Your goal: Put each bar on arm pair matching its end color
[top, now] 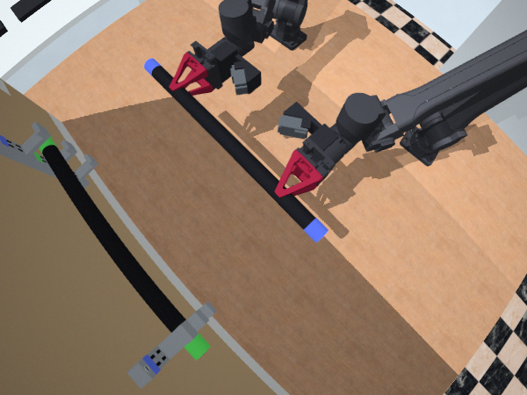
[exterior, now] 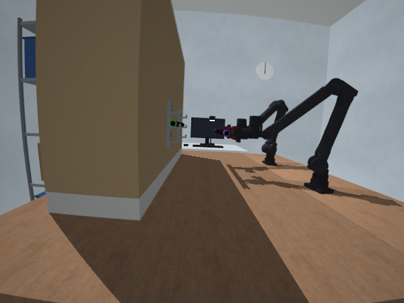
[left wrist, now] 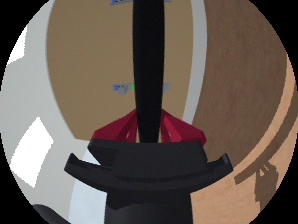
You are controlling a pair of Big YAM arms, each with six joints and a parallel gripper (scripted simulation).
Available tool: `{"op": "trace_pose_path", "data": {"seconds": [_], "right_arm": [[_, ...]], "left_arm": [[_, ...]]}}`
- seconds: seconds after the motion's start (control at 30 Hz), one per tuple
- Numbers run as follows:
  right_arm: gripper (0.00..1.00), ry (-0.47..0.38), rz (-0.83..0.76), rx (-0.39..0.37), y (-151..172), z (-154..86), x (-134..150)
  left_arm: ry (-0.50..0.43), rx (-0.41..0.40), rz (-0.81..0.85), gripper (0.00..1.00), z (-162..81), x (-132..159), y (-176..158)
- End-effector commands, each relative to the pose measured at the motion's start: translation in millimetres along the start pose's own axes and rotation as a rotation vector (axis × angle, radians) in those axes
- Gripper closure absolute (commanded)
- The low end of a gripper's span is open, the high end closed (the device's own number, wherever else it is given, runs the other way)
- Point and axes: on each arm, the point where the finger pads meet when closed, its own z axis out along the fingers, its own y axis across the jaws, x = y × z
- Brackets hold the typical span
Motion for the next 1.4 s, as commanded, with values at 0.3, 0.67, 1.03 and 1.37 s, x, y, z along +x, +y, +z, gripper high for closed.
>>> {"op": "trace_pose_path", "data": {"seconds": [0.3,0.67,1.03,1.37], "right_arm": [[1.0,0.023,0.031,0.059,-57,9,5],[1.0,0.023,0.031,0.059,-79,11,5],[1.0,0.023,0.031,0.059,-105,15,5],[1.0,0.023,0.032,0.059,-126,17,6]], "left_arm": [[0.032,-0.053,-0.015,1.0,10,9,56],[0.032,-0.053,-0.015,1.0,13,9,78],[0.032,-0.053,-0.015,1.0,17,9,104],[0.032,-0.053,-0.015,1.0,18,8,124]]}}
